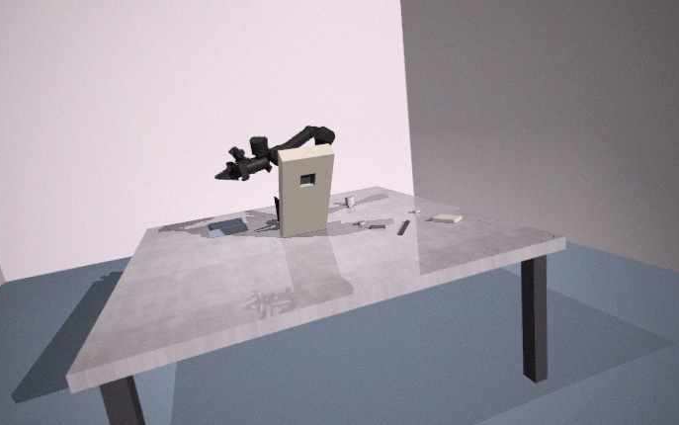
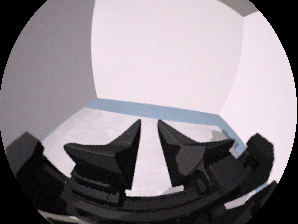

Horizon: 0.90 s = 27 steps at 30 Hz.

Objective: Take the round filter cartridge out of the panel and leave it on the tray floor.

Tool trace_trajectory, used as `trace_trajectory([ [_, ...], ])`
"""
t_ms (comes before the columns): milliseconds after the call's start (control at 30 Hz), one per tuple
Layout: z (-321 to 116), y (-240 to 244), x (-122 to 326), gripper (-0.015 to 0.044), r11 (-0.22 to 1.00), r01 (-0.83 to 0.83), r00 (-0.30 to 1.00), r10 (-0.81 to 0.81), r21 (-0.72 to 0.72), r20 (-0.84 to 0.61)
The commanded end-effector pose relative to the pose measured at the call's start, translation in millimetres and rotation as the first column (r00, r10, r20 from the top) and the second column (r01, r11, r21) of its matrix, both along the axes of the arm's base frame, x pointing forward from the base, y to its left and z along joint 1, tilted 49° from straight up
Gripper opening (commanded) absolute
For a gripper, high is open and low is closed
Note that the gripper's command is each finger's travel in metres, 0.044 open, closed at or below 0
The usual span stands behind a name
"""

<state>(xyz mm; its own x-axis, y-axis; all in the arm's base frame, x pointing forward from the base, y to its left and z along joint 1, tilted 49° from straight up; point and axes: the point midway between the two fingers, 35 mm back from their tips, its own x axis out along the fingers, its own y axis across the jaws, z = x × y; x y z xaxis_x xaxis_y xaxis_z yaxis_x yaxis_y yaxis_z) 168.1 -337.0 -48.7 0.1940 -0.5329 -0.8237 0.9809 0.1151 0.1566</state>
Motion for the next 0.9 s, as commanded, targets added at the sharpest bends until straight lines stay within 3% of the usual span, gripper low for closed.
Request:
trace_trajectory([
  [0,34.1,25.9,41.0,0.0109,0.940,0.016,0.952,-0.118,0.340,0.282],
  [167,71.3,60.4,62.6,0.0109,0.771,0.001,0.874,-0.311,0.637,0.374],
  [467,141.1,101.2,84.6,0.0109,0.425,-0.096,0.758,-0.555,0.900,0.343],
  [700,222.0,132.2,94.6,0.0109,0.020,-0.212,0.668,-0.727,0.977,0.160],
  [867,228.5,134.1,94.9,0.0109,-0.011,-0.222,0.662,-0.736,0.975,0.142],
])
